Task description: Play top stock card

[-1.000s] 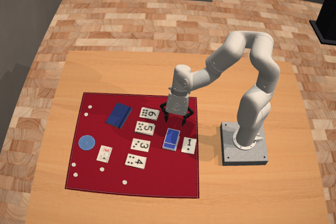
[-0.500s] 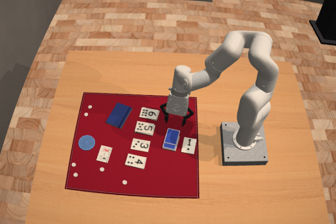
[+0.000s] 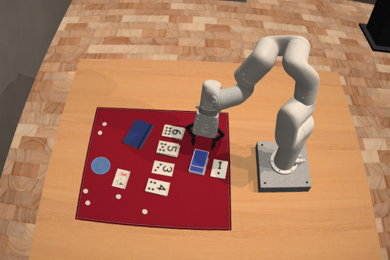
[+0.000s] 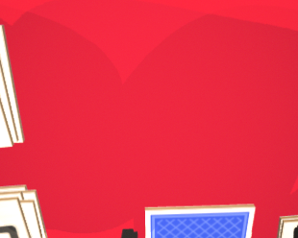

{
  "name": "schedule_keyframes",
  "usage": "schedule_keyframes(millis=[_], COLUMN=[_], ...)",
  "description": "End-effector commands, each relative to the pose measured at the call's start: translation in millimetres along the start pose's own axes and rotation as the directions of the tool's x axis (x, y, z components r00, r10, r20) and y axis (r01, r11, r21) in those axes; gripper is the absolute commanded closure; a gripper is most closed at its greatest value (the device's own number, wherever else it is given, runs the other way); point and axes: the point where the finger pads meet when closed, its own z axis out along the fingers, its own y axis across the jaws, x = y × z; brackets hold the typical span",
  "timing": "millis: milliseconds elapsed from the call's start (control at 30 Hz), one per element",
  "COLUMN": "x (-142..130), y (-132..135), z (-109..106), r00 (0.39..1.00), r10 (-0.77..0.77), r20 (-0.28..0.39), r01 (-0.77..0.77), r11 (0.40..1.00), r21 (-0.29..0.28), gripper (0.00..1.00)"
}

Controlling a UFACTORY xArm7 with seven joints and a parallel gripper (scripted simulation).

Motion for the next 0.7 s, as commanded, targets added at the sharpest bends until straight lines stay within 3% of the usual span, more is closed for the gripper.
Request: schedule_keyframes(millis=[0,667], x=[4,9], y=[-2,-1], z=[8,20], r00=[1.0,1.0], r10=[-0.001,-0.001], r20=[-0.001,-0.001], r01=[0.001,0.001], r11=[1.0,1.0], r21=[0.004,0.004], gripper=[0.13,0.13])
